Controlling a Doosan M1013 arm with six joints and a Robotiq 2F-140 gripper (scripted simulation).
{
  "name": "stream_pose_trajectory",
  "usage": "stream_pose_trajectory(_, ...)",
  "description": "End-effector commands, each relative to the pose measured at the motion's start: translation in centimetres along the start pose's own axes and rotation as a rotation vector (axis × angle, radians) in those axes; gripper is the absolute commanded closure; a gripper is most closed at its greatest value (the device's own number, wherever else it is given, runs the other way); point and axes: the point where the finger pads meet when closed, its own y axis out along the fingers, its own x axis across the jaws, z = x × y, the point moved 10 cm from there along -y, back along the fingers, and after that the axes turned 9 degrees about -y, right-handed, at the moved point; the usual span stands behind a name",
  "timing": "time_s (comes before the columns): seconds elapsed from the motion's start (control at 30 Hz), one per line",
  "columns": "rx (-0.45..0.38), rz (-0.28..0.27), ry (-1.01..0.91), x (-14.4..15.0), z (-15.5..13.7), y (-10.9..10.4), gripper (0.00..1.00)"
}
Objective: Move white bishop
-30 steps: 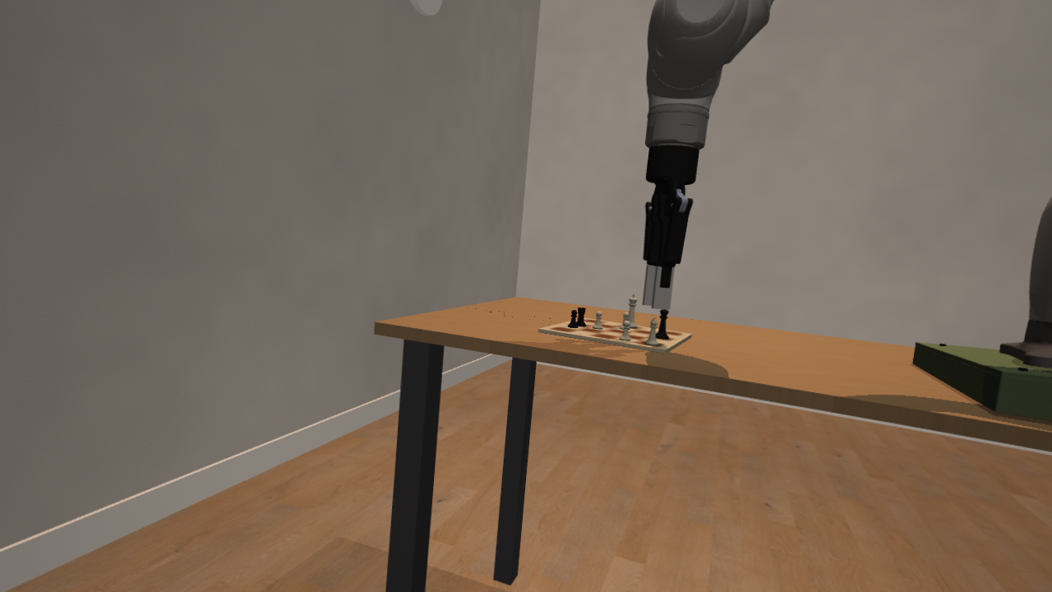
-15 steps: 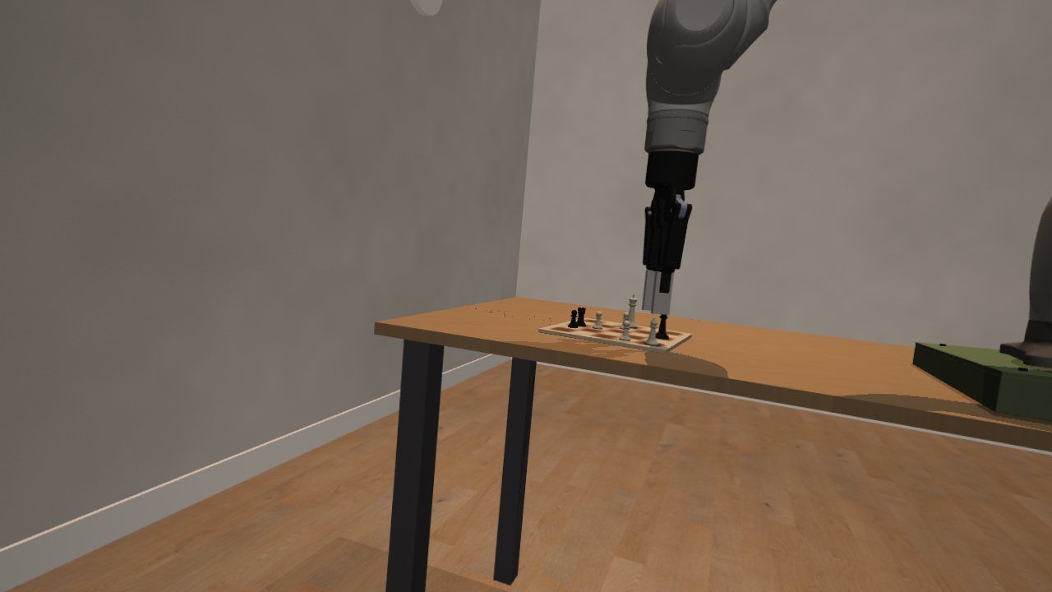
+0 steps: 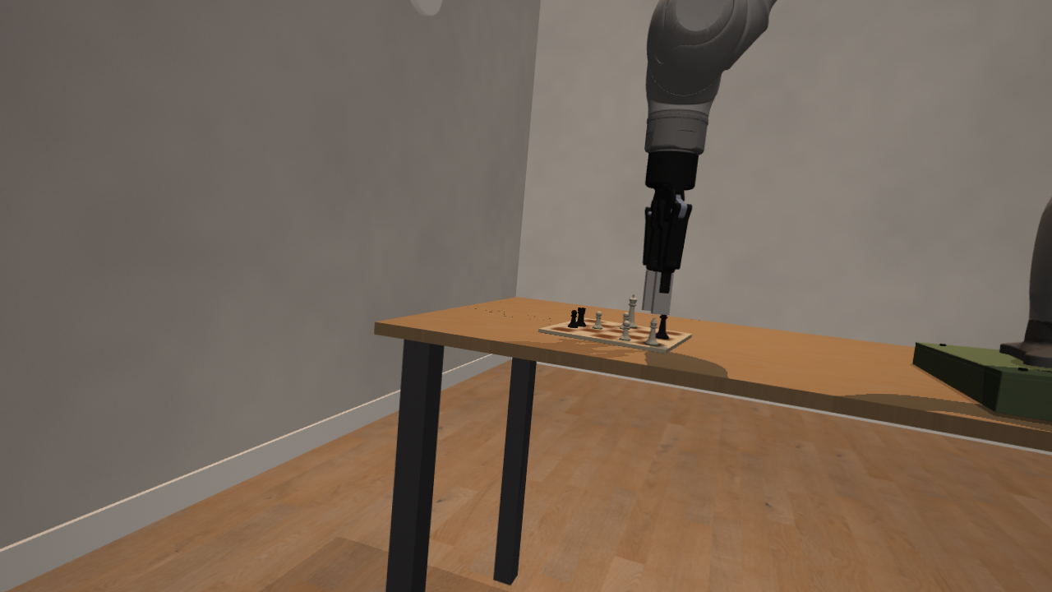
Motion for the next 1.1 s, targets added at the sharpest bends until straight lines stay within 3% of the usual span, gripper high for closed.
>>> stream_pose_trajectory(0.0,0.000,0.000,0.000,0.00,0.00,-0.01,0.78)
stream_pose_trajectory(1.07,0.000,0.000,0.000,0.00,0.00,0.47,0.78)
